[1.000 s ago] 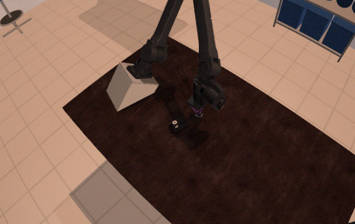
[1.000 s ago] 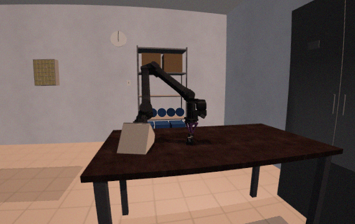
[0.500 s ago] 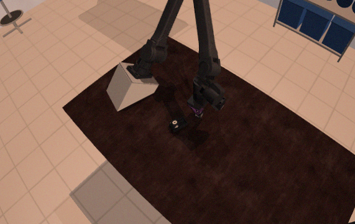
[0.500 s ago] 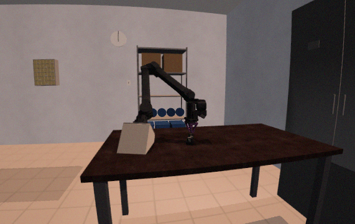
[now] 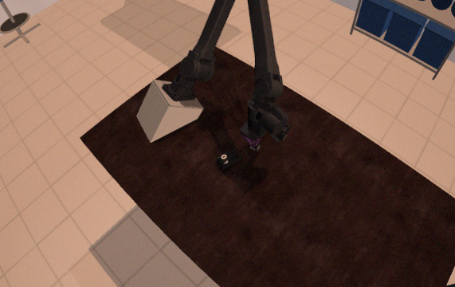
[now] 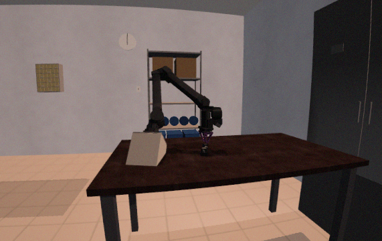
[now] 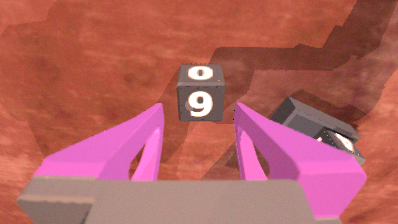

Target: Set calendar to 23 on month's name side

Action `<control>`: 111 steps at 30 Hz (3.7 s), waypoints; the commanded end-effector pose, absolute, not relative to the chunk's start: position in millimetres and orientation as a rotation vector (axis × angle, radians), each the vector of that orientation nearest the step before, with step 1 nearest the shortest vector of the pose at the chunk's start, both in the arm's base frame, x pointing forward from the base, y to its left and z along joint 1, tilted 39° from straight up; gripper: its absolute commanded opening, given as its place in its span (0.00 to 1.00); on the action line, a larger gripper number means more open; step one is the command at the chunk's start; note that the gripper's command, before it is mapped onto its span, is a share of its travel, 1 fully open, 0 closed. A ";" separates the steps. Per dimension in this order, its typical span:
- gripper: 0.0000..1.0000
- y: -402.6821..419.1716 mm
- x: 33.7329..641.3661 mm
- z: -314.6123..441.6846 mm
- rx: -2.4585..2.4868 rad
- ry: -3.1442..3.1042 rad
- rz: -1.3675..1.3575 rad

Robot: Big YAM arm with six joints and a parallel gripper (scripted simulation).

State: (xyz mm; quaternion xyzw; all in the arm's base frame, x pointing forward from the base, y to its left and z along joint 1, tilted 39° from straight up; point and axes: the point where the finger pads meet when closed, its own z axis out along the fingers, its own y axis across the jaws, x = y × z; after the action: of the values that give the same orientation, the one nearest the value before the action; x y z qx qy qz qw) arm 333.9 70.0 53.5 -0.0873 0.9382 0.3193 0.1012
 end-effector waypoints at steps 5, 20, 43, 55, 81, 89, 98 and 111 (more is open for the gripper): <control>0.46 69.4 339.9 52.4 -0.252 2.771 0.937; 0.46 66.4 336.8 49.7 -0.247 2.772 0.937; 0.46 64.1 338.7 51.0 -0.250 2.766 0.933; 0.46 64.1 338.7 51.0 -0.250 2.766 0.933; 0.46 63.1 339.5 51.0 -0.249 2.765 0.932; 0.46 63.1 339.5 51.0 -0.249 2.765 0.932; 0.46 63.1 339.5 51.0 -0.249 2.765 0.932; 0.46 63.1 339.5 51.0 -0.249 2.765 0.932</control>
State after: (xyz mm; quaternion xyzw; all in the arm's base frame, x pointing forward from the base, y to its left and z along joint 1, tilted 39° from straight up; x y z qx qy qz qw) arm 332.9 69.4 52.2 -0.0870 0.9383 0.3193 0.1006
